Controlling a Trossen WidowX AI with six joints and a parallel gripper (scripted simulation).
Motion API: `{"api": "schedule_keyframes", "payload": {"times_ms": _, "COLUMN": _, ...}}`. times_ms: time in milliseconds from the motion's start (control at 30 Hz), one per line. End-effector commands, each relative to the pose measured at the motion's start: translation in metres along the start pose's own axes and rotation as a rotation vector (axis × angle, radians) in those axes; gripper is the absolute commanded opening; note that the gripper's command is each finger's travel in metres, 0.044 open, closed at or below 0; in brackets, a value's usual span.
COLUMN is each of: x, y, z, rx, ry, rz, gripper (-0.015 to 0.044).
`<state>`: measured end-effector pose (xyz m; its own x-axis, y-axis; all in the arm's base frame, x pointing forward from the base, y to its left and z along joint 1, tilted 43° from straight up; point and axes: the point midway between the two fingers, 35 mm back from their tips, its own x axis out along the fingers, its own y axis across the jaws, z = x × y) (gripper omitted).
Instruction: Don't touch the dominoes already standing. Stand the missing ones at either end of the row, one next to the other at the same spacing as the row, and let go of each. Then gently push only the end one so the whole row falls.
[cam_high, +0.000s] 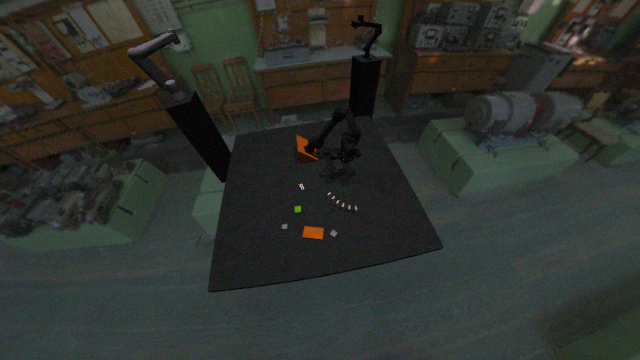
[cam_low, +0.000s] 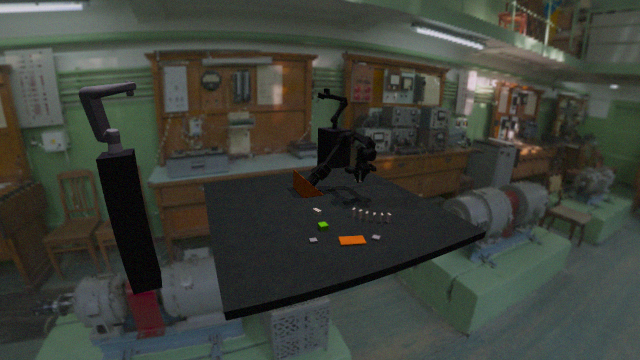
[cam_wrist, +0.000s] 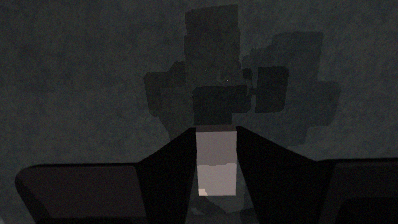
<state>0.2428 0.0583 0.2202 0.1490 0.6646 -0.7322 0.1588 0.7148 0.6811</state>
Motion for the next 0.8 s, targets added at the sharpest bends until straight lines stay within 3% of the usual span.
{"api": "schedule_keyframes", "payload": {"times_ms": 0, "x": -0.001, "y": 0.007, "z": -0.002, "rx": -0.048, "ry": 0.001, "rz": 0.007, "gripper": 0.0107}}
{"api": "schedule_keyframes", "payload": {"times_ms": 200, "x": 0.002, "y": 0.005, "z": -0.002, "rx": -0.058, "ry": -0.003, "rz": -0.008, "gripper": 0.0107}}
{"api": "schedule_keyframes", "payload": {"times_ms": 767, "x": 0.05, "y": -0.02, "z": 0.017, "rx": -0.299, "ry": -0.193, "rz": -0.331, "gripper": 0.0107}}
